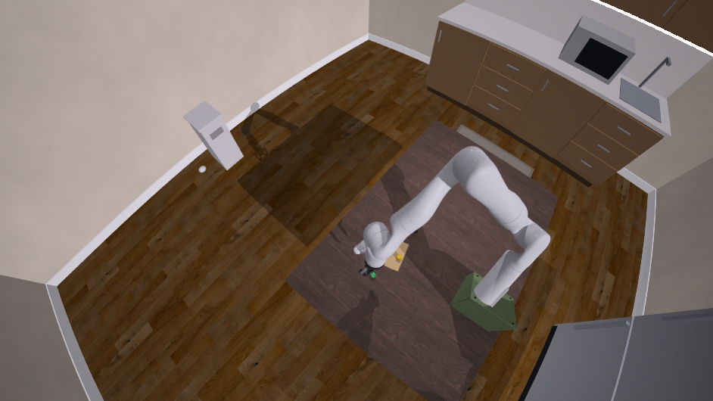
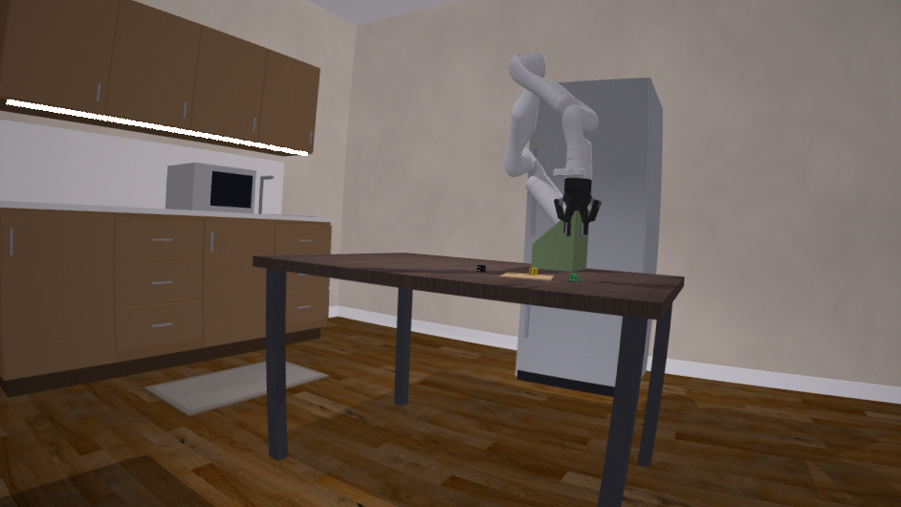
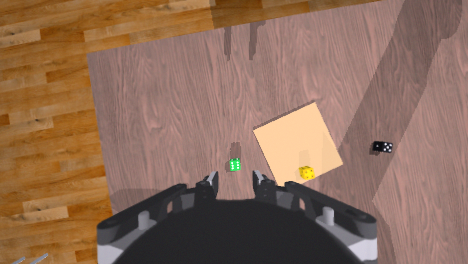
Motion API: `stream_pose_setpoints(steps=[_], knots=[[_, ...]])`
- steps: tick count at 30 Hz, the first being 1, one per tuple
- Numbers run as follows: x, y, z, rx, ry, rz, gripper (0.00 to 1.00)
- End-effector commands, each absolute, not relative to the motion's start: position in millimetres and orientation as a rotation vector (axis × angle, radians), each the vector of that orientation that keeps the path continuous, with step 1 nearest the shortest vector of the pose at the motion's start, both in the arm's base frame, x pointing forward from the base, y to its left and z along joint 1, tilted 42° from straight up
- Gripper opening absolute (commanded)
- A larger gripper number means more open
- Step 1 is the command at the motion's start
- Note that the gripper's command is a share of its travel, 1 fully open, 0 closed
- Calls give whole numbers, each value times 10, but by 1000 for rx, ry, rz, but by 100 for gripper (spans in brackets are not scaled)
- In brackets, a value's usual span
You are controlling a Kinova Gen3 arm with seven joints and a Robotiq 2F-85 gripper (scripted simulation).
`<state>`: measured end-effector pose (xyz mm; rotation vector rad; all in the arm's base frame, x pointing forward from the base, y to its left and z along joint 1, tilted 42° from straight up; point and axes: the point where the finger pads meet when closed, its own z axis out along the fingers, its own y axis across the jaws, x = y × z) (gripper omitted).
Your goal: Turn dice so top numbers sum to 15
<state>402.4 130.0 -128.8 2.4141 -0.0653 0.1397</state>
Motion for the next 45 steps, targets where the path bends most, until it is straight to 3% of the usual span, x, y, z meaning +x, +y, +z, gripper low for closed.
stream_pose_setpoints(steps=[1,17,18,45], knots=[[4030,1310,-1282,2416,-66,142,100],[3955,1028,-1611,2417,33,98,100],[3955,1028,-1611,2417,33,98,35],[3955,1028,-1611,2417,33,98,35]])
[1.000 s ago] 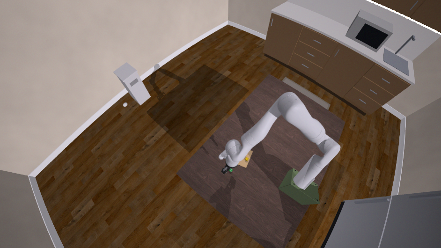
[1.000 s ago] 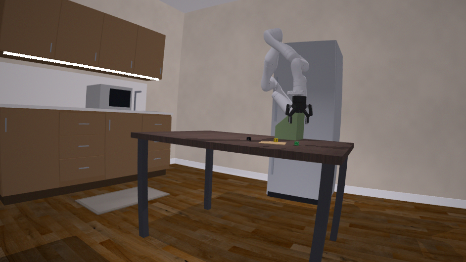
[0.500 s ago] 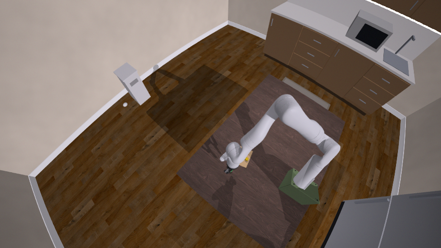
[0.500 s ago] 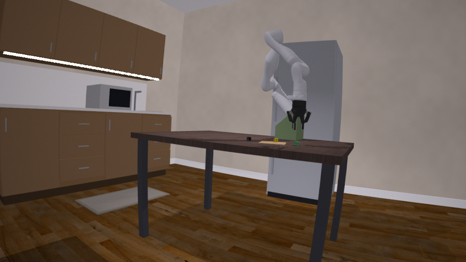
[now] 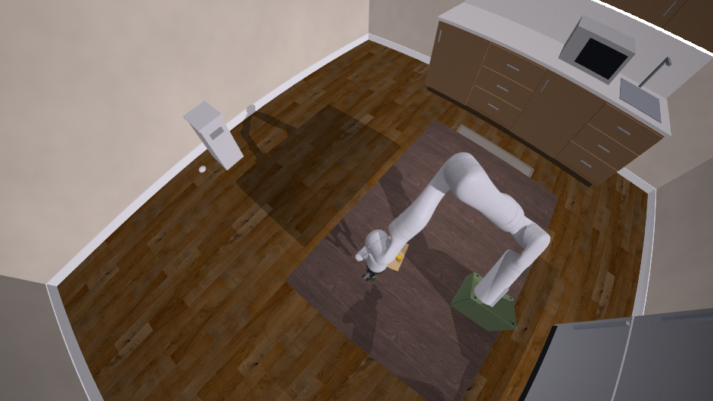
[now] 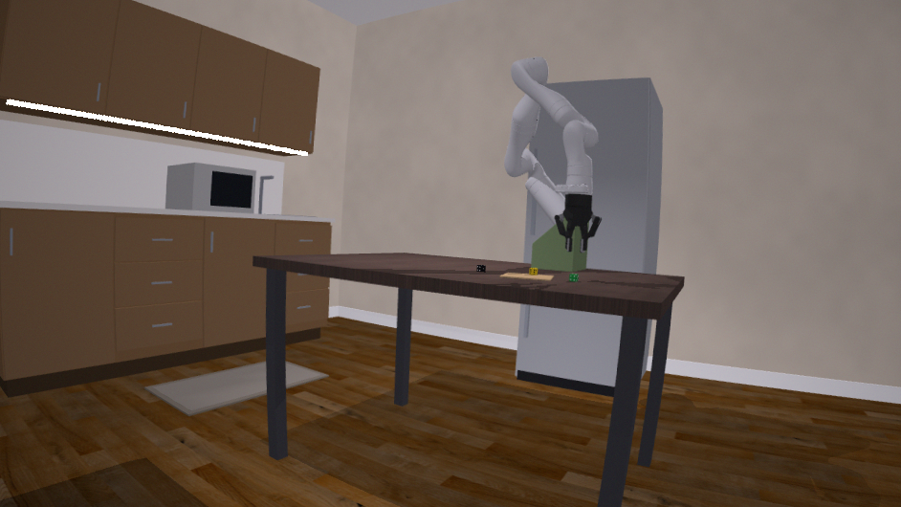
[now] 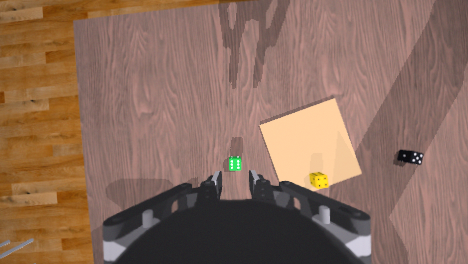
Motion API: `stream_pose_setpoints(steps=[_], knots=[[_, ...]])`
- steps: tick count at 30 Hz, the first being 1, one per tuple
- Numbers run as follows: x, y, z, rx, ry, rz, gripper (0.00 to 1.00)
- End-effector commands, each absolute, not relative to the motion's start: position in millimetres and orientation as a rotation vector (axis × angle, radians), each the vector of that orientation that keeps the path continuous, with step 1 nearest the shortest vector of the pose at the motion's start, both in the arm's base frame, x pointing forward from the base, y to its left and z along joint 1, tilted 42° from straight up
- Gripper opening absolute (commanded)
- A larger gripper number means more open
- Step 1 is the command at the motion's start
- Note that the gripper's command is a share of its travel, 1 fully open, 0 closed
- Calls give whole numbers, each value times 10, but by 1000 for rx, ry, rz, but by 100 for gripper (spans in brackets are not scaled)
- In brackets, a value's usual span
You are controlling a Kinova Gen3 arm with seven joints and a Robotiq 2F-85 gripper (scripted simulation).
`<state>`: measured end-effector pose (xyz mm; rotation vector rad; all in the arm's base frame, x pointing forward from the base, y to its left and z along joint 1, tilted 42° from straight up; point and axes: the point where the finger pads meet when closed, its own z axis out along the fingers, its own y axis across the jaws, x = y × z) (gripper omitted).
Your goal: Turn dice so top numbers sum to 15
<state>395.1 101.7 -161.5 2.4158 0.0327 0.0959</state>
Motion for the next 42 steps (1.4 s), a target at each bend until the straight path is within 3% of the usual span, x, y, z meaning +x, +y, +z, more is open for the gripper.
stream_pose_setpoints(steps=[1,42], knots=[[3955,1028,-1611,2417,33,98,35],[3991,838,-1824,2414,33,104,35]])
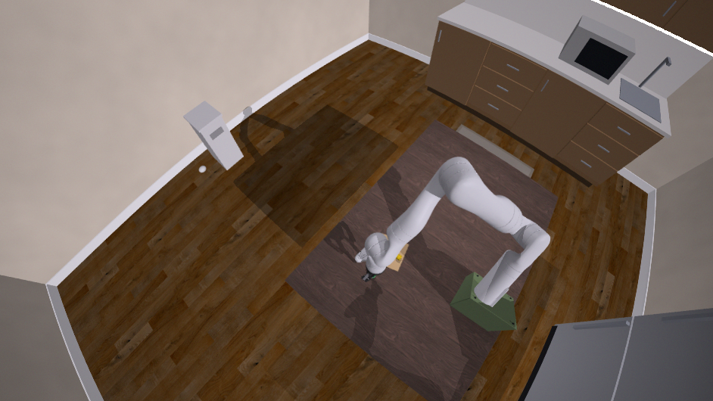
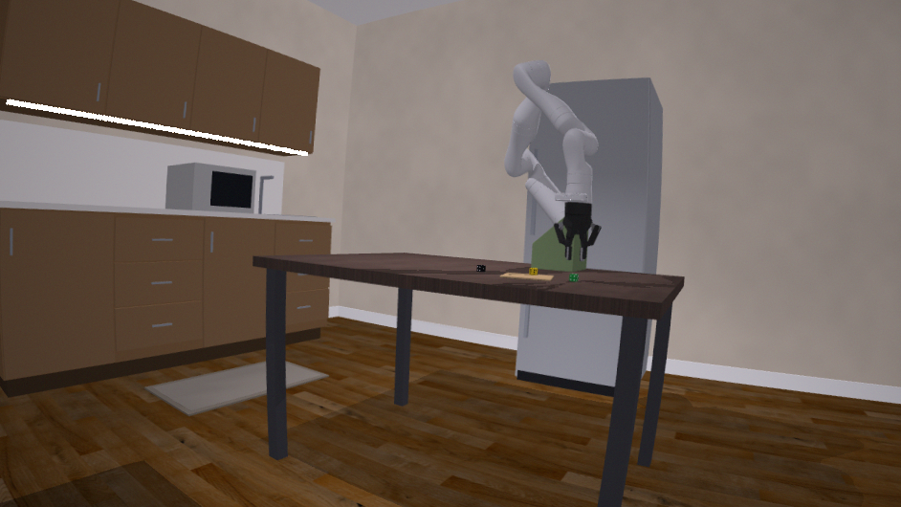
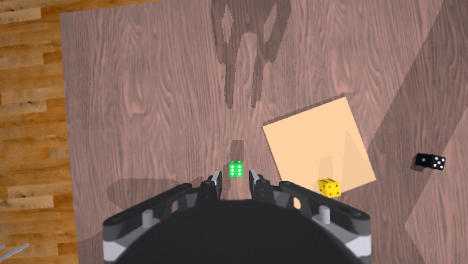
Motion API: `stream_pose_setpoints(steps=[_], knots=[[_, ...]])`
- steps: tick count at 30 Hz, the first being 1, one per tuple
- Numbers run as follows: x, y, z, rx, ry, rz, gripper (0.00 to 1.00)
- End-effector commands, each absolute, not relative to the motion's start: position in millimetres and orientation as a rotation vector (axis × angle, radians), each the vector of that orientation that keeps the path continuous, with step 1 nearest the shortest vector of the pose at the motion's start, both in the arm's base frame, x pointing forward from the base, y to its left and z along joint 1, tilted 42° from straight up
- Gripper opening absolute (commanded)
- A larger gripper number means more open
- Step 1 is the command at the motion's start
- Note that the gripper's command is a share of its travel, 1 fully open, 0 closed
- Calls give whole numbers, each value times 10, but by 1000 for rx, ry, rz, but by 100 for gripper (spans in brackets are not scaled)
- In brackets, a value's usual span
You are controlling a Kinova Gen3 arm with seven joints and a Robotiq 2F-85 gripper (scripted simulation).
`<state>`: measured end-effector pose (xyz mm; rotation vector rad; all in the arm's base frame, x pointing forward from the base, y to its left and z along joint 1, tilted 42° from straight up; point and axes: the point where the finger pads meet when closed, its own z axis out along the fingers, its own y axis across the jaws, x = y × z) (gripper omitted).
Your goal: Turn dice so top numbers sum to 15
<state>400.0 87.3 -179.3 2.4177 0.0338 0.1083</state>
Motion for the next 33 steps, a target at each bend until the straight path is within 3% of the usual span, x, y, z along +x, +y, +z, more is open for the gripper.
stream_pose_setpoints(steps=[1,33], knots=[[3991,838,-1824,2414,33,104,35],[4023,674,-2008,2414,33,104,35]])
